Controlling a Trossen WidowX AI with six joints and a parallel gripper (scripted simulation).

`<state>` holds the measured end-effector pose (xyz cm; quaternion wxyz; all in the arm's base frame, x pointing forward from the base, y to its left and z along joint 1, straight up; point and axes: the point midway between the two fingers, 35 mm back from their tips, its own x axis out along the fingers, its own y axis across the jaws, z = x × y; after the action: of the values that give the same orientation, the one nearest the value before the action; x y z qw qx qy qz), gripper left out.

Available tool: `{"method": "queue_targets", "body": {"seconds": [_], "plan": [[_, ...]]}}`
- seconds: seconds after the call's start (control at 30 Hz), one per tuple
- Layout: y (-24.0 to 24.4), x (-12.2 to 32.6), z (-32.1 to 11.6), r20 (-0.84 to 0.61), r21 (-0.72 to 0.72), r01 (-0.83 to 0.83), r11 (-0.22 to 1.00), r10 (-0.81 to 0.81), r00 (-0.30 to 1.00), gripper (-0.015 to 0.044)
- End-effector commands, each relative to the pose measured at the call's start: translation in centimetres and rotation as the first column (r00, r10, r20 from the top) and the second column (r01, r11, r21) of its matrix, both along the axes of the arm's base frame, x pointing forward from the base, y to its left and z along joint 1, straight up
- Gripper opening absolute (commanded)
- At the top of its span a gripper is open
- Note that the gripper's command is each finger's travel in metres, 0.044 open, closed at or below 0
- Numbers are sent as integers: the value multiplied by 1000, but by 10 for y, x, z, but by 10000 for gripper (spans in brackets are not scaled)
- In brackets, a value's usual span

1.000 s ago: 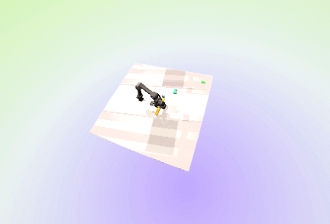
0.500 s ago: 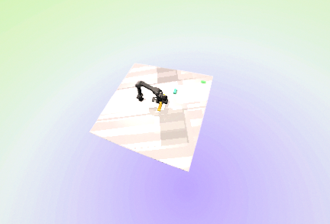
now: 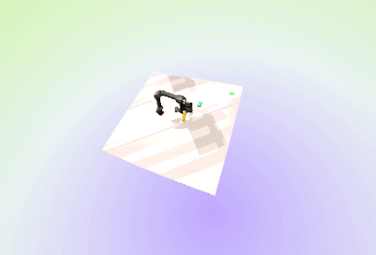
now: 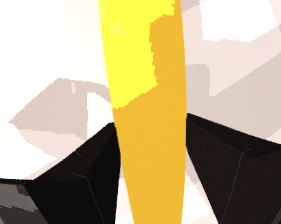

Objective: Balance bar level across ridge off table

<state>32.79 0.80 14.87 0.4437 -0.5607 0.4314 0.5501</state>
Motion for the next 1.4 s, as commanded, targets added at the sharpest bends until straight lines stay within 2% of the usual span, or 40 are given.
{"method": "queue_targets", "body": {"seconds": [0.0, 0.67, 1.37], "plan": [[13, -4, 1, 5, -3, -27, 1000, 27, 1000, 0], [86, -30, -1, 4, -2, -208, 978, 208, 978, 0], [90, -28, -29, 4, -2, -213, 977, 213, 977, 0]]}}
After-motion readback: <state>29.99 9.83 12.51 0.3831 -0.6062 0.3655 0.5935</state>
